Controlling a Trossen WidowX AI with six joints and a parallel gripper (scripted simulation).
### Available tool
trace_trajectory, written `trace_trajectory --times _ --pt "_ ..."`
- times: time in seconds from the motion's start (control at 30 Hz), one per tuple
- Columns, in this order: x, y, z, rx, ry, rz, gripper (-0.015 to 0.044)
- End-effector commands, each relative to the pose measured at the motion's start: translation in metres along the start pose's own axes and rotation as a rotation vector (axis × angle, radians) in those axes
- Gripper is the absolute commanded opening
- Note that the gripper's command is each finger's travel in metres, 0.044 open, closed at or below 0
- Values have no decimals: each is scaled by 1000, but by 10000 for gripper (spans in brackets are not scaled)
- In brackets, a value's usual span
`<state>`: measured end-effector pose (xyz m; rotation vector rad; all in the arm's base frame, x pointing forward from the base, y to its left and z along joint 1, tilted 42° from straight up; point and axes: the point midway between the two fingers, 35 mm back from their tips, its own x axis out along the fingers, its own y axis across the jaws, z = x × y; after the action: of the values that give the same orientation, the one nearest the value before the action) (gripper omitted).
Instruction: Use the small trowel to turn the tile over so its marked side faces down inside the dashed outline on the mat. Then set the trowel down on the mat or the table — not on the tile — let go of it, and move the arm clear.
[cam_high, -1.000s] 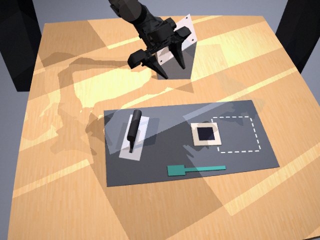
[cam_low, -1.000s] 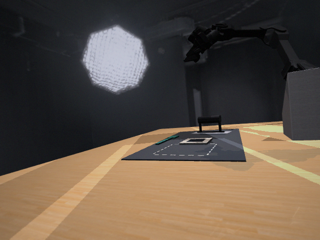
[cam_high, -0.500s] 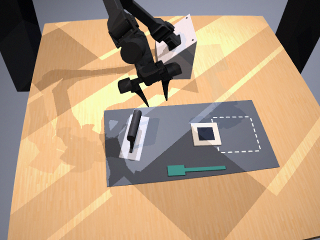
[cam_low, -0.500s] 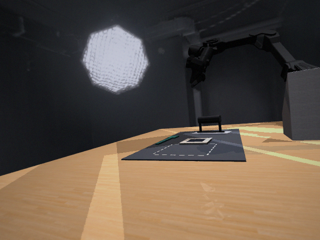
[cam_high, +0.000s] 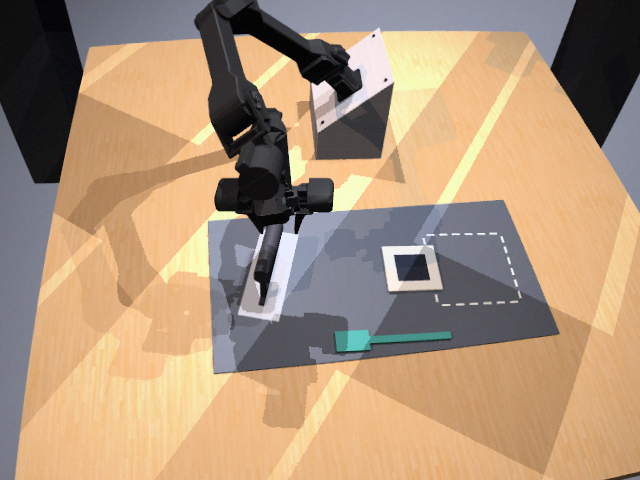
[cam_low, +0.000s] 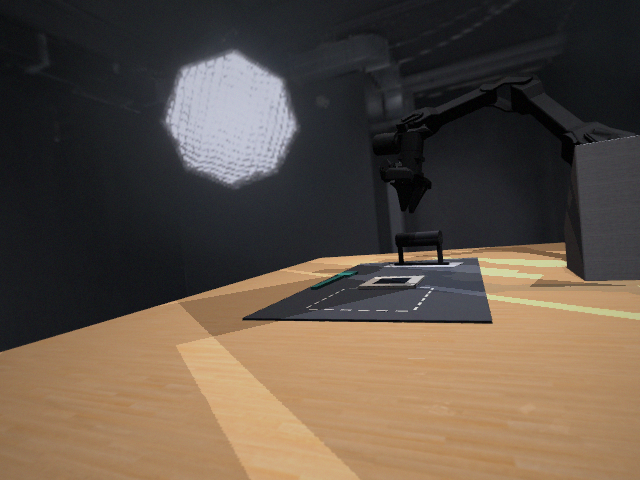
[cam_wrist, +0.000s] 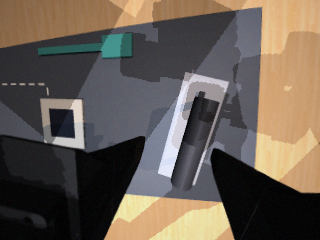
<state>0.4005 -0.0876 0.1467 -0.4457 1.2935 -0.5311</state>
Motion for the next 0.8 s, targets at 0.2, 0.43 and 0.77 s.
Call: trace_trajectory --times 0.2,0.43,0.77 --pt "31 -25 -22 92 125 -109 270" --pt "38 -25 -22 92 125 -108 270" --pt "55 -27 -24 92 125 -109 270"
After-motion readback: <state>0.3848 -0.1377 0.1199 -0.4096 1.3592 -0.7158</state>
